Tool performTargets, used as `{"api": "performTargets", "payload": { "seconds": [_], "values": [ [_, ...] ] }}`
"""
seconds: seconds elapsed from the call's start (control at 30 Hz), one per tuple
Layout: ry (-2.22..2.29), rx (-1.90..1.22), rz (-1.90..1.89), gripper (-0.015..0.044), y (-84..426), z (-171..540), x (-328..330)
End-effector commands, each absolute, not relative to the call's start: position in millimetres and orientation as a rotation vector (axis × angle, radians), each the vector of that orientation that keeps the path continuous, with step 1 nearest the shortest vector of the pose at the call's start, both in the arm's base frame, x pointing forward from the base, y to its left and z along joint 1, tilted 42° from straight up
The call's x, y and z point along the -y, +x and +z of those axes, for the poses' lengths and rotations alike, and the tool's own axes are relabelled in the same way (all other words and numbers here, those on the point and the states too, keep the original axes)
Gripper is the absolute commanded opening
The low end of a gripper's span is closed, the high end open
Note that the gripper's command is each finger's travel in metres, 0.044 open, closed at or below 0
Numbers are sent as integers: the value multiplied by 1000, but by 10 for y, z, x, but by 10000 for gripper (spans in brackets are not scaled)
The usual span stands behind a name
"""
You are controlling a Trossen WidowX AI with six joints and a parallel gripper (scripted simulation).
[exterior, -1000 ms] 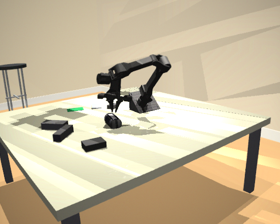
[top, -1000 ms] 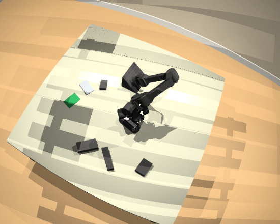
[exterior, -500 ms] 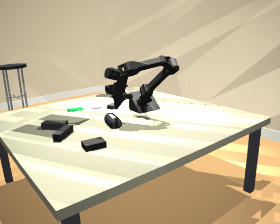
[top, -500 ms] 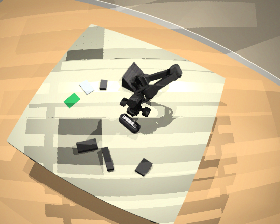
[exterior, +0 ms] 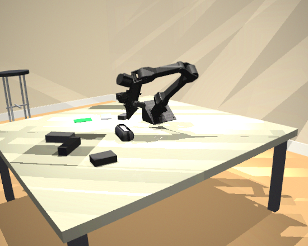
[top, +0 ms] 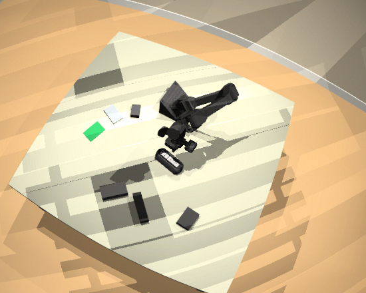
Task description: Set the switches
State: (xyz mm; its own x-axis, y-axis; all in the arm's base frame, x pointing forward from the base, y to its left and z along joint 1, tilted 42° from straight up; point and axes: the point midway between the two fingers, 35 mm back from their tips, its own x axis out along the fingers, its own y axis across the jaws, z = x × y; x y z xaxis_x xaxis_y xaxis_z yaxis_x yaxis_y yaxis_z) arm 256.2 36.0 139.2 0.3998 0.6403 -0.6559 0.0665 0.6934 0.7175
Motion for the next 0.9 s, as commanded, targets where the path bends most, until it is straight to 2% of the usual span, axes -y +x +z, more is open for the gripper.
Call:
{"api": "performTargets", "payload": {
  "seconds": [0.0,0.07,0.2,0.63,0.87],
  "values": [
    [751,-1114,408,0,2565,1402,-358],
    [751,-1114,408,0,2565,1402,-358],
    [678,-1111,456,105,2594,1428,-373],
    [45,-1009,907,440,2847,1615,-543],
    [-278,-890,1162,440,2972,1686,-660]
  ]
}}
